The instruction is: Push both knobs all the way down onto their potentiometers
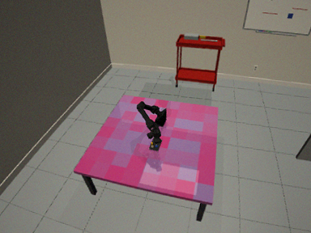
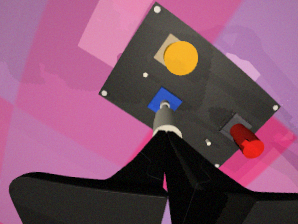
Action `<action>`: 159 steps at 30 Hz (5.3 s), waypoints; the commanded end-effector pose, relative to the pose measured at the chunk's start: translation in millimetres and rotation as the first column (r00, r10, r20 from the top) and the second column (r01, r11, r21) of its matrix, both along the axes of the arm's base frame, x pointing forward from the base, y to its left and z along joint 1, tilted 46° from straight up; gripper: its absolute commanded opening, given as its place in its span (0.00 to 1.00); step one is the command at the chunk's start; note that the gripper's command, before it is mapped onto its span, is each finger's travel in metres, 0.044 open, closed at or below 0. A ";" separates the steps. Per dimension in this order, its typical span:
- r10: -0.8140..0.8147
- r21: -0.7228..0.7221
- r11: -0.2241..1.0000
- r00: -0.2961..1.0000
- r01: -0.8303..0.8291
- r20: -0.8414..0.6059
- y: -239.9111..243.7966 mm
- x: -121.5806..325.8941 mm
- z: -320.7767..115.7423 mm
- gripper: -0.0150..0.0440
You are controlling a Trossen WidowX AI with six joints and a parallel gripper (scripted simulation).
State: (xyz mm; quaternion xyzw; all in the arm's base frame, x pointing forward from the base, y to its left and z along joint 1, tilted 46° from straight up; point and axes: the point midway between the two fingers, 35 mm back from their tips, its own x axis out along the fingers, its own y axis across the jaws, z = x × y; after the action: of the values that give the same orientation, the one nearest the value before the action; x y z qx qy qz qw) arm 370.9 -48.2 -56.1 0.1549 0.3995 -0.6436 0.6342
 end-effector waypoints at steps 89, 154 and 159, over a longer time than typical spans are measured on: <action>-0.034 -0.001 0.999 0.999 0.034 -0.001 -32.8 -6.5 -28.4 0.25; -0.034 -0.001 0.999 0.999 0.034 -0.001 -34.9 -7.0 -30.5 0.25; -0.034 -0.001 0.999 0.999 0.034 -0.002 -35.4 -7.2 -31.0 0.25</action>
State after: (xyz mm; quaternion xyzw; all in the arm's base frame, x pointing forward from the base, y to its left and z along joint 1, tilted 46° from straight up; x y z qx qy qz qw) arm 367.5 -63.5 -70.8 0.1574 0.4006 -0.6387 0.6378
